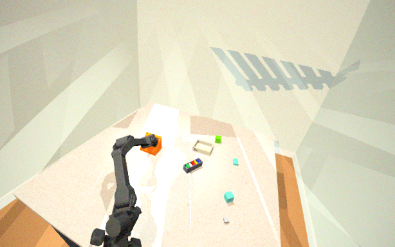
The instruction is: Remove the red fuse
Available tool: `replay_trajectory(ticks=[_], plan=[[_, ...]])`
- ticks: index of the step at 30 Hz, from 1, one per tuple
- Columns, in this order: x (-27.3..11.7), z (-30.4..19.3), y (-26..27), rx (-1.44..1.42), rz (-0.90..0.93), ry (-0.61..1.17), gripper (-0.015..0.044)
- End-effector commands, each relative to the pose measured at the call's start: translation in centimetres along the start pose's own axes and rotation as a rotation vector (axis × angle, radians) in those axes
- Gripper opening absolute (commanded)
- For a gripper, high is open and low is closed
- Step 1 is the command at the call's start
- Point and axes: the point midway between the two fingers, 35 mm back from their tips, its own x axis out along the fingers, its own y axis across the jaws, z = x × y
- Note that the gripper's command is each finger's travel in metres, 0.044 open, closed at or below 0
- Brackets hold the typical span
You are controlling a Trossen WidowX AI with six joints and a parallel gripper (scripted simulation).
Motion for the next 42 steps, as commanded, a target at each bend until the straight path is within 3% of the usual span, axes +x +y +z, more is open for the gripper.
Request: replay_trajectory(ticks=[1,11,24,34,42], plan=[[-3.4,0.4,6.8,0.033,0.174,-0.007,0.0074],[-12.1,-0.4,18.1,0.092,0.484,0.034,0.0074],[-27.1,-8.8,28.9,-0.022,0.757,0.263,0.0074],[-39.5,-18.2,30.6,-0.198,0.811,0.409,0.0074],[-46.6,-26.6,26.4,-0.37,0.717,0.422,0.0074]])
